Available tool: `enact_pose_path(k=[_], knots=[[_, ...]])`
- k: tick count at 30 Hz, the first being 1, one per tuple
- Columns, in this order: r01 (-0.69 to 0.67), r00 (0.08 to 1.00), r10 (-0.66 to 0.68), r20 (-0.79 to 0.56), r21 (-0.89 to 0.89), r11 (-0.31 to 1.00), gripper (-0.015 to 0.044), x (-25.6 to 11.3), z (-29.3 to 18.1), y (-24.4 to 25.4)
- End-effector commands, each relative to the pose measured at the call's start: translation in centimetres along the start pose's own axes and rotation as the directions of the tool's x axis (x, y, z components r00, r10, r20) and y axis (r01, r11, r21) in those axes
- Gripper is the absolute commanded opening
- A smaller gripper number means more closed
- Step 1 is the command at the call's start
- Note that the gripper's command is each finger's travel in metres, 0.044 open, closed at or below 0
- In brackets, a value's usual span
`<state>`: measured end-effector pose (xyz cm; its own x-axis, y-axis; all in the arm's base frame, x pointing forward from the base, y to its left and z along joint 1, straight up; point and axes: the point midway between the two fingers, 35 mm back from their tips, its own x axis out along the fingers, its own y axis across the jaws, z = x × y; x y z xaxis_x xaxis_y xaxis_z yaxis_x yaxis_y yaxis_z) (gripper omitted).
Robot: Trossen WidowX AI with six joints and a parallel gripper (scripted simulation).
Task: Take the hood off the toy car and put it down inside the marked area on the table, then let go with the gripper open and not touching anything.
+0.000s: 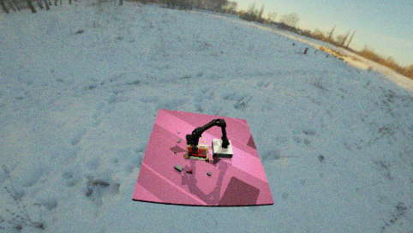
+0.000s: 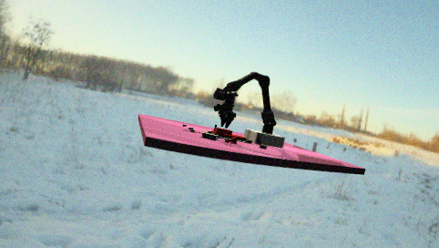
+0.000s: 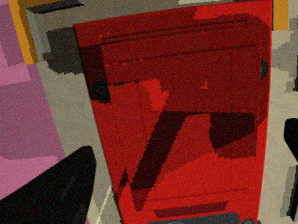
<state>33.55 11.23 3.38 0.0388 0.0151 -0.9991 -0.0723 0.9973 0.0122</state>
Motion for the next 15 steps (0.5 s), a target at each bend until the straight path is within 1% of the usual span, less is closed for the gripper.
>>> enact_pose_path(k=[1,15], knots=[[0.006,1.0,-0.006,-0.005,0.006,1.0,0.044,0.51,-0.18,-0.11],[0.006,1.0,-0.006,-0.005,0.006,1.0,0.044,1.09,-0.21,-0.12]])
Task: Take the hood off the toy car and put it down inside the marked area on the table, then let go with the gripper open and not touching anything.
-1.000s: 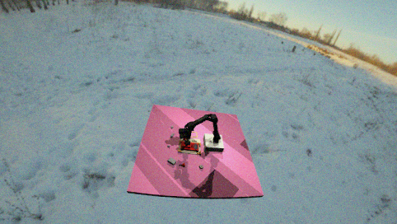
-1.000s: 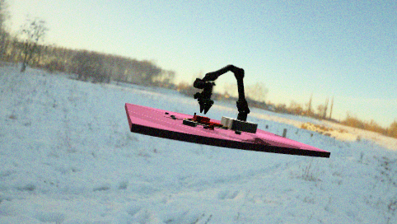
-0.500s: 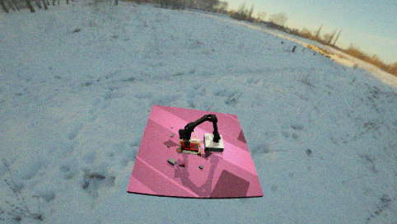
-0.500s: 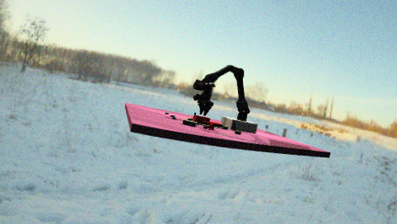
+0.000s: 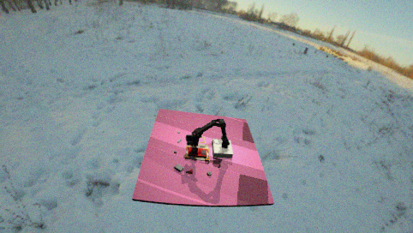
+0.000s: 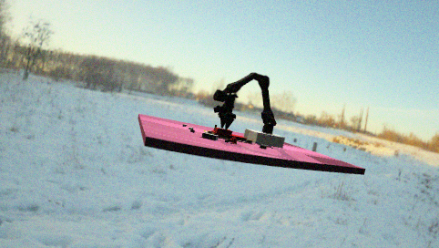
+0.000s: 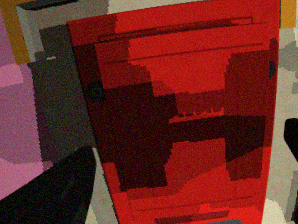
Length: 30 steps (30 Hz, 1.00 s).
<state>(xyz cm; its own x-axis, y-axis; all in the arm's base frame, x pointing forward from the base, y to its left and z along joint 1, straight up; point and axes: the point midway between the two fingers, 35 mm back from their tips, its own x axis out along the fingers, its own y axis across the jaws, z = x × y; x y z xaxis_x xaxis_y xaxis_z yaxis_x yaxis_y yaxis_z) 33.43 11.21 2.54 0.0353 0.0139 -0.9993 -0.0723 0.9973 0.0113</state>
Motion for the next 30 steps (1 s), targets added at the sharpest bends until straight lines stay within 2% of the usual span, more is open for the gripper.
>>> enact_pose_path(k=[1,30], knots=[[0.006,1.0,-0.006,-0.002,0.006,1.0,0.044,0.3,-0.1,-0.1],[0.006,1.0,-0.006,-0.002,0.006,1.0,0.044,1.7,-0.1,-0.1]])
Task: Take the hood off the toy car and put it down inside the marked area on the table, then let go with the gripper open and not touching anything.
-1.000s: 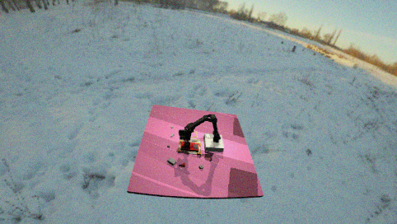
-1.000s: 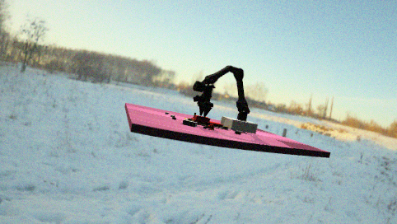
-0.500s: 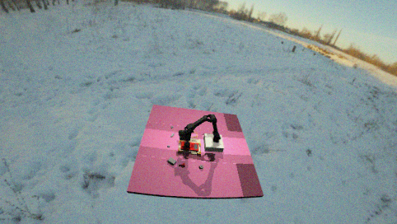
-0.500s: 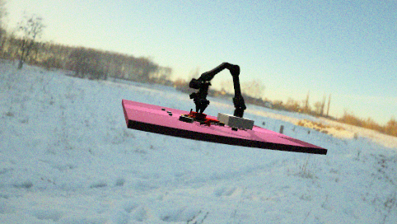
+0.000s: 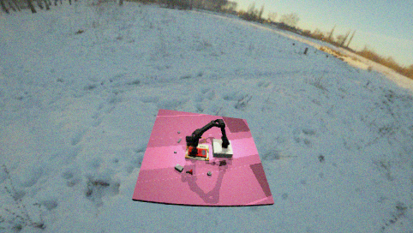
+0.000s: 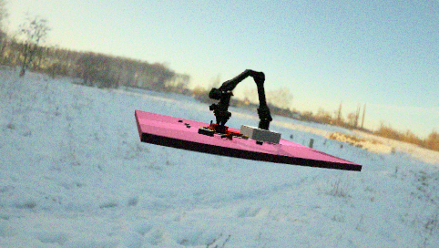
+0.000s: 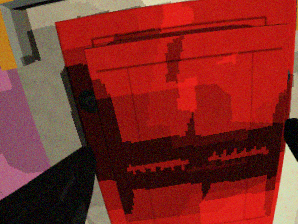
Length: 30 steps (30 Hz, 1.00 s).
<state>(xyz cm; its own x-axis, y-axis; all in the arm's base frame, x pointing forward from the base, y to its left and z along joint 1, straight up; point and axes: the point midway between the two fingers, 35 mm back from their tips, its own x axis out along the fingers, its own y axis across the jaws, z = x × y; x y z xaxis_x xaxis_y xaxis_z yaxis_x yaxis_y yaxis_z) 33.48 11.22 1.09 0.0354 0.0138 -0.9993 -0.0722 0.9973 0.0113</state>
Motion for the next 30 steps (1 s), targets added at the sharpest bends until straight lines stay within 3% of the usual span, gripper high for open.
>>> enact_pose_path(k=[1,4,8,17,27,30], knots=[[0.005,1.0,-0.005,-0.002,0.006,1.0,0.044,0.33,-0.07,-0.09],[0.005,1.0,-0.005,-0.002,0.006,1.0,0.044,0.48,-0.07,-0.09],[0.0,1.0,0.0,0.0,0.0,1.0,0.0335,0.2,-0.01,0.0],[0.0,1.0,0.0,0.0,0.0,1.0,0.0275,0.2,-0.01,0.0],[0.0,1.0,0.0,0.0,0.0,1.0,0.0012,-0.28,0.01,0.0],[0.001,1.0,-0.001,0.0,0.0,1.0,0.0,-0.48,0.02,-0.01]])
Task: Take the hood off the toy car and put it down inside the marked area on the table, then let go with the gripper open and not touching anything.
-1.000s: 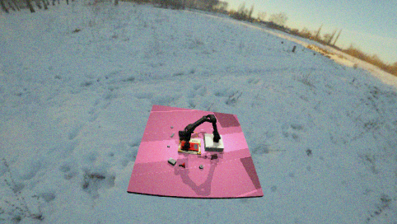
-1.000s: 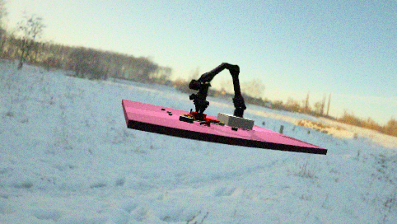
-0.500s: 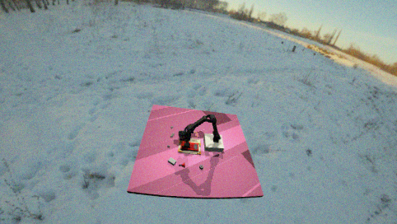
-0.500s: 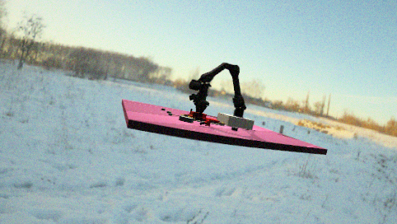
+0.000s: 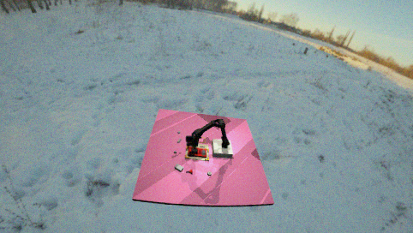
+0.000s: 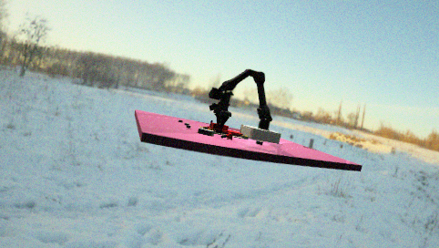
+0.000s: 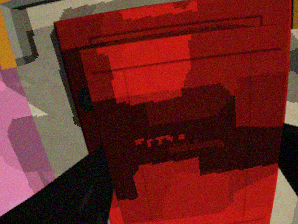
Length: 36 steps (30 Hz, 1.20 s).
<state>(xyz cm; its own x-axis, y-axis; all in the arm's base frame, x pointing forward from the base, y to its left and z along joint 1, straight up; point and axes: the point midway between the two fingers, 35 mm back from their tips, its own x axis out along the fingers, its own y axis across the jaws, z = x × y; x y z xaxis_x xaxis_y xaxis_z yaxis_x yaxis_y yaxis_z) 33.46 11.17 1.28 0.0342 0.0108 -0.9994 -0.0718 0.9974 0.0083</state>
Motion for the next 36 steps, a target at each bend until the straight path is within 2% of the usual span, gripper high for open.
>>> enact_pose_path(k=[1,36], knots=[[-0.002,1.0,0.002,0.001,0.0,1.0,0.0,-0.4,0.0,0.0],[0.0,1.0,0.0,0.0,0.0,1.0,0.0,-3.2,0.1,0.0]])
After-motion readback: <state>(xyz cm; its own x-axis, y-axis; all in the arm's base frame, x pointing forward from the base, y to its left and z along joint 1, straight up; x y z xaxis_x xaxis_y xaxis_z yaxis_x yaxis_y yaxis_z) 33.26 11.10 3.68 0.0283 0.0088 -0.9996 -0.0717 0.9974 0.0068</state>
